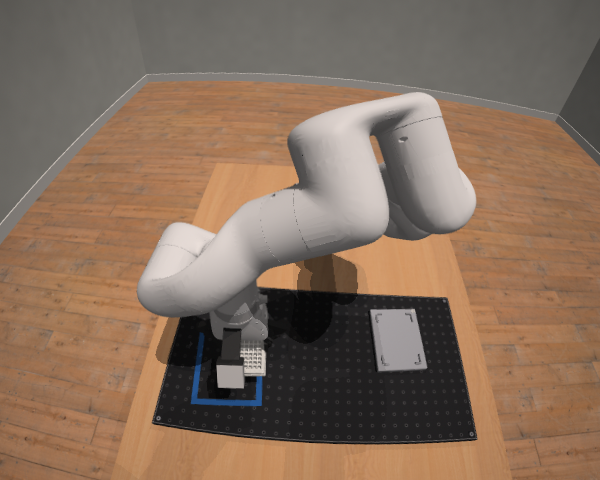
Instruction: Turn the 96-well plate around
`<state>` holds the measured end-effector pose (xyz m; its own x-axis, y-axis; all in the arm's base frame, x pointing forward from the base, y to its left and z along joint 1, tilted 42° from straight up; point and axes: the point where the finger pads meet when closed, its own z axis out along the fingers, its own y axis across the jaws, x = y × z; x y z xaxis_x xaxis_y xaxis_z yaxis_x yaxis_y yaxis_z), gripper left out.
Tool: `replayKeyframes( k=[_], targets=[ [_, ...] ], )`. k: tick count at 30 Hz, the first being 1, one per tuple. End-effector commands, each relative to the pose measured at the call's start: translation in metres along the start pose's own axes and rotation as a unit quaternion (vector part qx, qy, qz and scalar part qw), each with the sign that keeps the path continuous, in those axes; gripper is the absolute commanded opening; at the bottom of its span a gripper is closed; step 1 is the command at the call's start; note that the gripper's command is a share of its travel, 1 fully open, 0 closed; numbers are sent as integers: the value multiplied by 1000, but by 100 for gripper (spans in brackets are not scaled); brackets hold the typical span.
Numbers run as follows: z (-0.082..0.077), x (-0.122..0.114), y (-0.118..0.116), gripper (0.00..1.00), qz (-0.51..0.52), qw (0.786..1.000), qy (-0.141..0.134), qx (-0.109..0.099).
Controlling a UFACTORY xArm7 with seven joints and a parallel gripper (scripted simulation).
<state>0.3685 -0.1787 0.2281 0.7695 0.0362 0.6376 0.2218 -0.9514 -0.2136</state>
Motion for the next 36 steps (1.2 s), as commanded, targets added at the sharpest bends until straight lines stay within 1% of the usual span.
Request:
replayKeyframes(
  k=[1, 4, 12, 36],
  targets=[
    [-1, 3, 18, 0, 0, 1000, 1, 0],
    [-1, 3, 21, 0, 0, 1000, 1, 0],
    [0, 6, 46, 0, 0, 1000, 1, 0],
    [0, 6, 46, 0, 0, 1000, 1, 0]
  ],
)
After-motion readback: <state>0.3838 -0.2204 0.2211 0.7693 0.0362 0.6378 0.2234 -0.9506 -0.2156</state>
